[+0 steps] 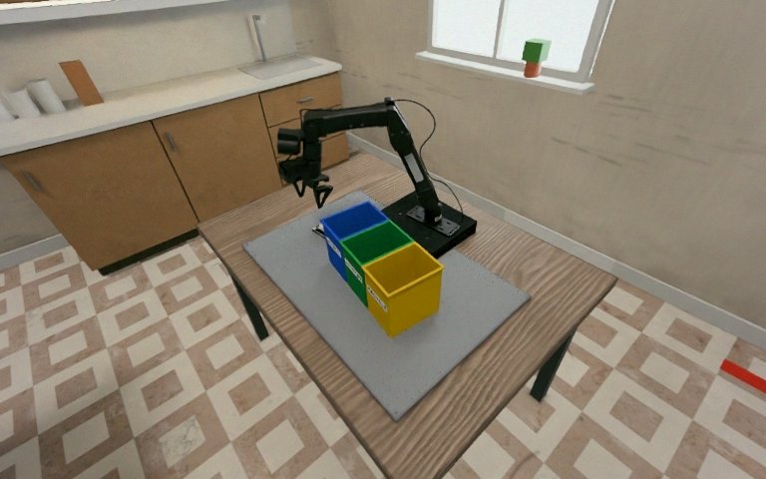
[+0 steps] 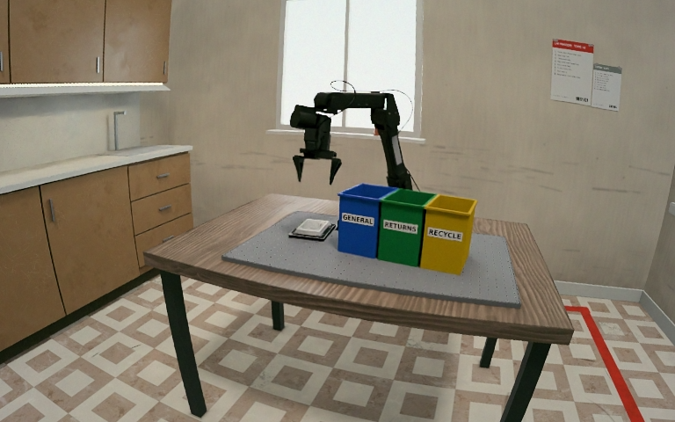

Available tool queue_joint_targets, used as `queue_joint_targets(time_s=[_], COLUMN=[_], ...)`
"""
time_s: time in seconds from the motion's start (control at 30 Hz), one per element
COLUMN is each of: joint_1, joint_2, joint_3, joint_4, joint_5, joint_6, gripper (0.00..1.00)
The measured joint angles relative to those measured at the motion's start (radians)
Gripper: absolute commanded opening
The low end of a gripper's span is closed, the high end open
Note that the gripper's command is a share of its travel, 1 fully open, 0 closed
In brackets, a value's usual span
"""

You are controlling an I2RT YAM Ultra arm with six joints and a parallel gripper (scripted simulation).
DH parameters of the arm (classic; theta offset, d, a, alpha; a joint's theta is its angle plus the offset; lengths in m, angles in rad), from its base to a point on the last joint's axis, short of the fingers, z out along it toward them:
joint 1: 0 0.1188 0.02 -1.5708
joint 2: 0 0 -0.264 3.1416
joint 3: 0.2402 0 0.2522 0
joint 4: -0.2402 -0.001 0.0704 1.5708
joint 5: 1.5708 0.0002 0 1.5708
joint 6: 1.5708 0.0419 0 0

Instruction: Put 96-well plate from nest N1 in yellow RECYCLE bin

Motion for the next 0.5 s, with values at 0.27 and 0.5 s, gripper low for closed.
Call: queue_joint_targets(time_s=[0.27, 0.5], joint_1=[-0.047, -0.093], joint_2=[0.008, 0.013], joint_3=[0.015, 0.011], joint_4=[-0.043, -0.100], joint_5=[0.028, 0.065], joint_6=[-0.047, -0.084], gripper=[1.00, 1.00])
